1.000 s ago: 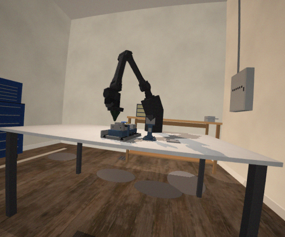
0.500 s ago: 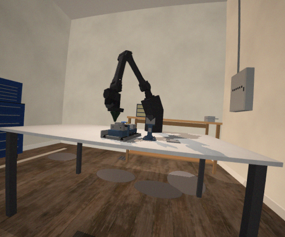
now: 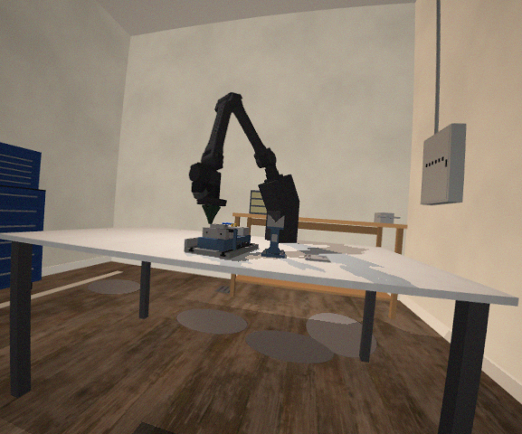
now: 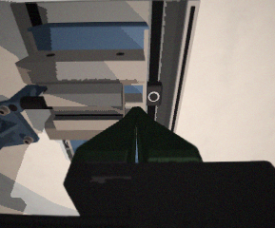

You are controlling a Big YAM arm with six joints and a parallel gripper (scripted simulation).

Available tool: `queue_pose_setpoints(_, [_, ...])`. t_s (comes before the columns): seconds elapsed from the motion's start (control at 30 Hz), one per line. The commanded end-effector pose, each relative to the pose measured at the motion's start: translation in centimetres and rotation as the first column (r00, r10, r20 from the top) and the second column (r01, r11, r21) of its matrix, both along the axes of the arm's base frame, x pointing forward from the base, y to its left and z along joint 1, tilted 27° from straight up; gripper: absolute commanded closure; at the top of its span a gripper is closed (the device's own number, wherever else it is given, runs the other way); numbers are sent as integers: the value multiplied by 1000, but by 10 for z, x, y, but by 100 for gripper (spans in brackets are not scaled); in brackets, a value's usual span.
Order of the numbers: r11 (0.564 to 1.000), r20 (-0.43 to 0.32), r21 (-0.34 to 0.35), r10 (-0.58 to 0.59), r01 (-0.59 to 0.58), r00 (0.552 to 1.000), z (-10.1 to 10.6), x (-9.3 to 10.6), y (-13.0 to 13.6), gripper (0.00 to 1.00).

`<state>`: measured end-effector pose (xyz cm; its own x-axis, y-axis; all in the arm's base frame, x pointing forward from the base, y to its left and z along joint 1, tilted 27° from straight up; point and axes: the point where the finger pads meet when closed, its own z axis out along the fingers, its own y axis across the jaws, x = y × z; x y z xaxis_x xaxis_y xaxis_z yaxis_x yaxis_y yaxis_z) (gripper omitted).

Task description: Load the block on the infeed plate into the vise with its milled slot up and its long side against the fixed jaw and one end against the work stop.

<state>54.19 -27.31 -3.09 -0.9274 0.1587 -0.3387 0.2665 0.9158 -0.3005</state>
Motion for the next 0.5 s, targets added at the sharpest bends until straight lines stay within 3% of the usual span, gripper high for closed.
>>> queue_pose_setpoints(0.0, [1000, 20, -10, 5, -5, 1000, 0, 12, -10, 100])
queue_pose_setpoints(0.47, [1000, 20, -10, 5, -5, 1000, -1, 12, -10, 100])
